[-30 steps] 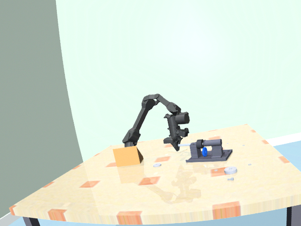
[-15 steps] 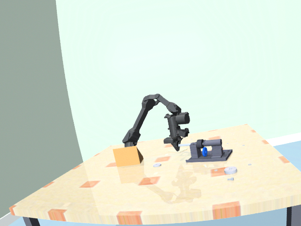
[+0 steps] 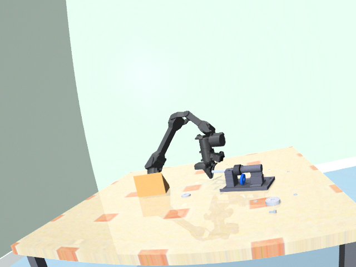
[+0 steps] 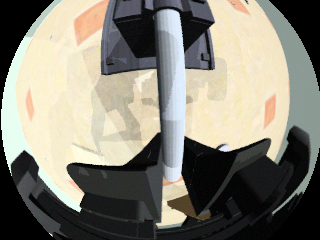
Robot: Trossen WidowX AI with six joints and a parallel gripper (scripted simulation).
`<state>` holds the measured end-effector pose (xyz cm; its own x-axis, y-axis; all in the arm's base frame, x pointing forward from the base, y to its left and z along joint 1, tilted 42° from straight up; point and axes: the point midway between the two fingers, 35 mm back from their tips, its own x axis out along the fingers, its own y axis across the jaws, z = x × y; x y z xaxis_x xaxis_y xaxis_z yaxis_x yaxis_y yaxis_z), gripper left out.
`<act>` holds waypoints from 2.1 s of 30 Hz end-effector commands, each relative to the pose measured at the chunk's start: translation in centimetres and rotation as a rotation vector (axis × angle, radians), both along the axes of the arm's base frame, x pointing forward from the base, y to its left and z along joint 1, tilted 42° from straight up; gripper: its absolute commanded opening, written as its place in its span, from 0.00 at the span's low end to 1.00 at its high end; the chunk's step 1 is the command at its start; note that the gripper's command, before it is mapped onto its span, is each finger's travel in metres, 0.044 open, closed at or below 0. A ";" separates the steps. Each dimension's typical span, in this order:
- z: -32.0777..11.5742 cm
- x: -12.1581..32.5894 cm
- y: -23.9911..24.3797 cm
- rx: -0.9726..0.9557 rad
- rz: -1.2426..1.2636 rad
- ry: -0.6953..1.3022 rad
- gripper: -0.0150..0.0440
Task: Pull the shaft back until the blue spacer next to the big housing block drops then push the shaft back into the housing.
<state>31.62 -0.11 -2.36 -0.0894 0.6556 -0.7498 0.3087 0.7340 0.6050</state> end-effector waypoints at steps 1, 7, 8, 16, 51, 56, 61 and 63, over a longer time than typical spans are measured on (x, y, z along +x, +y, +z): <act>0.0 0.4 -0.1 -0.001 0.000 -0.007 0.25; -0.1 0.6 -0.2 -0.001 0.000 -0.007 0.25; -0.1 0.6 -0.2 -0.001 0.000 -0.007 0.25; -0.1 0.9 -0.2 -0.001 0.000 -0.007 0.25; -0.4 2.1 -0.4 -0.001 0.000 -0.008 0.25; -0.5 2.3 -0.4 -0.001 0.000 -0.008 0.25; -0.5 2.4 -0.5 -0.001 0.000 -0.008 0.25; -0.6 2.5 -0.5 -0.001 0.000 -0.008 0.25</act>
<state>33.71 -0.51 -2.90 -0.0905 0.6541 -0.7510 0.3039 0.7363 0.6046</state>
